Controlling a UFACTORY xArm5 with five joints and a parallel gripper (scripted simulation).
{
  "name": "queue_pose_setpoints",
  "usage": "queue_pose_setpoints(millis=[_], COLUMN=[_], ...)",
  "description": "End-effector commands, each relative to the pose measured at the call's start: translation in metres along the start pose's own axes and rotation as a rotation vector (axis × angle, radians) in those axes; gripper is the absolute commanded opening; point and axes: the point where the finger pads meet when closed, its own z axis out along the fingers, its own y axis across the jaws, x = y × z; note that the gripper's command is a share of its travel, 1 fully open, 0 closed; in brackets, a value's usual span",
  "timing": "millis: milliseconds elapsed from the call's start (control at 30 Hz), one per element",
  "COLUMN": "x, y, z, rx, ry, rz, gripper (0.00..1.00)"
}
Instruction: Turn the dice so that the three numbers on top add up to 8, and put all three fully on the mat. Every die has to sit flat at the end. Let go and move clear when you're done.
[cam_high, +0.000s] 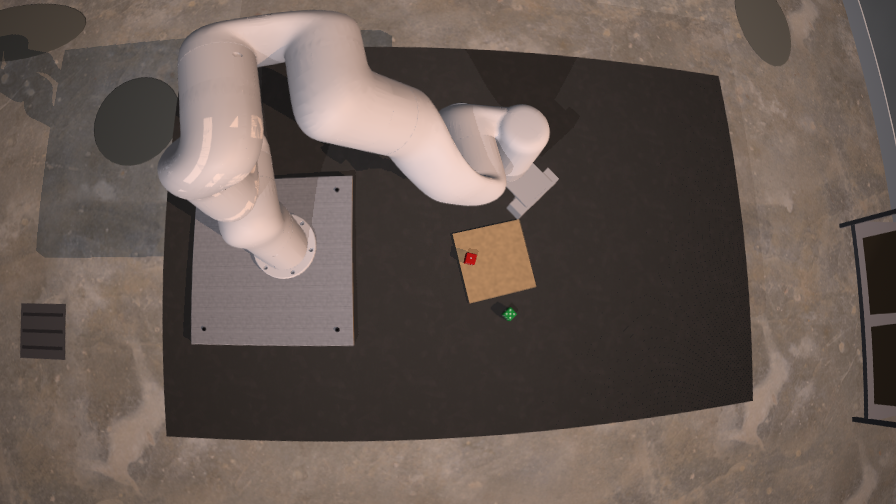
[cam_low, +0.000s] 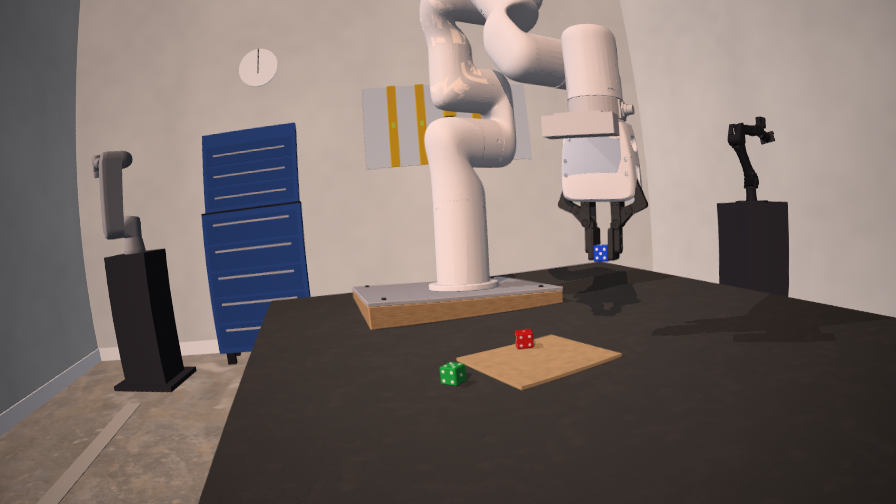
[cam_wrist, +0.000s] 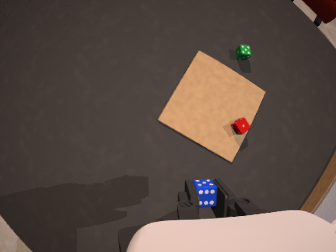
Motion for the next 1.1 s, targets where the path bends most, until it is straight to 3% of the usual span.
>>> queue_pose_setpoints(millis=[0, 233, 333, 400, 1067], x=[0.002, 0.005, 0.005, 0.006, 0.012], y=[-0.006, -0.012, -0.012, -0.016, -0.031], z=[-0.001, 0.0, 0.0, 0.0, 0.002], rx=[0.002, 0.002, 0.002, 0.002, 0.003], ry=[0.001, 0.001, 0.001, 0.001, 0.0], rz=[0.172, 0.399, 0.417, 0.544, 1.139], gripper=[0.15, 0.15, 0.15, 0.15, 0.15])
